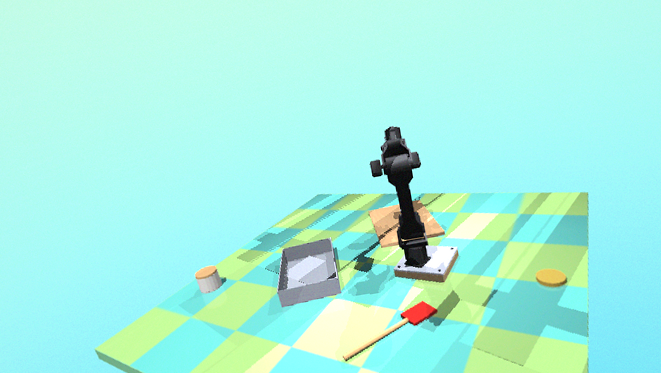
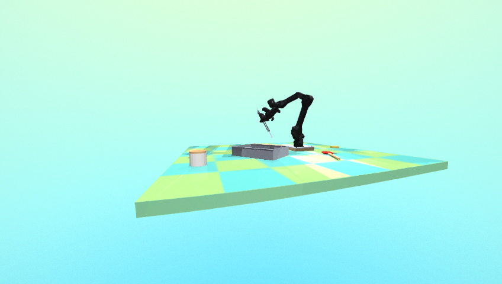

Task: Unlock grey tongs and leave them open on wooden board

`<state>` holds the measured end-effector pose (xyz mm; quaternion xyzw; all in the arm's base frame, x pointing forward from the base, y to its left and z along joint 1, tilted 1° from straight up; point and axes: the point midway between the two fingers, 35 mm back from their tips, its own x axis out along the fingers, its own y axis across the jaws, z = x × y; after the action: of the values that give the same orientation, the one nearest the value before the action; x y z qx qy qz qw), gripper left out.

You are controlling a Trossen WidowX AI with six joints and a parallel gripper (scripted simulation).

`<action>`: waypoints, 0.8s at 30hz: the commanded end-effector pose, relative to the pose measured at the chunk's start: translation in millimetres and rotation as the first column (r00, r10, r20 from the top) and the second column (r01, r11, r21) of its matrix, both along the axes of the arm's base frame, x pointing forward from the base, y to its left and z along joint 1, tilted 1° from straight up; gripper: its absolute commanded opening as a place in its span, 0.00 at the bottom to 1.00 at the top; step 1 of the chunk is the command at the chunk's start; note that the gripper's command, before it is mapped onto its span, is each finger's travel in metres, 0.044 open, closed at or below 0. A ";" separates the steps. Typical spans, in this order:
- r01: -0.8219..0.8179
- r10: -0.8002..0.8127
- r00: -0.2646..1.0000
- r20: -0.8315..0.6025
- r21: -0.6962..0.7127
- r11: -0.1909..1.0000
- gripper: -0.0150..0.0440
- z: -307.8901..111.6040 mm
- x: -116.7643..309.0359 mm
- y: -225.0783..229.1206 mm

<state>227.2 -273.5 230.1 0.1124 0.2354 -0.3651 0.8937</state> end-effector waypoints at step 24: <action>0.004 0.017 0.990 0.140 -0.152 0.988 0.00 13.9 -11.2 14.8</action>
<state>215.6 -259.0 242.3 0.0685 0.1479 -0.3713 0.9141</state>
